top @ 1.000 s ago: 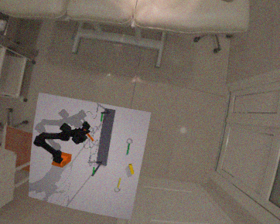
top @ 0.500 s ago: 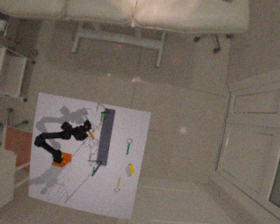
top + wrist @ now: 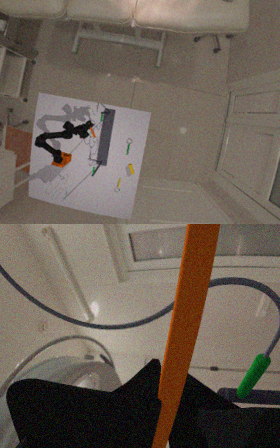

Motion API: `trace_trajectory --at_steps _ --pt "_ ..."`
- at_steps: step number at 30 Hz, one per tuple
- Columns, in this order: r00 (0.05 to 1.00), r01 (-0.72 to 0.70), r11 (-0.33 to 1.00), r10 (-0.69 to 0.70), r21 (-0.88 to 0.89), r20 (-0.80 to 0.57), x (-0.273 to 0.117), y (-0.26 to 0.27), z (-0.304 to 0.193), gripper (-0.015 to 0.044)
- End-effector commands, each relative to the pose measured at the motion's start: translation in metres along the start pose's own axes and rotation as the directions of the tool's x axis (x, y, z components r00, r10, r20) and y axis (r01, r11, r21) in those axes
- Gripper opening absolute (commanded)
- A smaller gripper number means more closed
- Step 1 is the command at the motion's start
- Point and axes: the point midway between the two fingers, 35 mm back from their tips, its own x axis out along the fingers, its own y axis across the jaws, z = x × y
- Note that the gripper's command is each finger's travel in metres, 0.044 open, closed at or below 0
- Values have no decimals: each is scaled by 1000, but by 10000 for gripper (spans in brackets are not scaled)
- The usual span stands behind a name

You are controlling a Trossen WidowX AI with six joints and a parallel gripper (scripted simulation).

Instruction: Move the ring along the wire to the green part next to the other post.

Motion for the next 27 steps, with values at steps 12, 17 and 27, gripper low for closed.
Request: trace_trajectory --at_steps 12,17,27 --pt "982 174 935 -187 -308 -12 -13 -54 10 -150" --pt "969 225 885 -248 -408 -3 -19 -70 17 -150" --pt "931 313 743 -364 -592 35 -33 -100 36 -150"
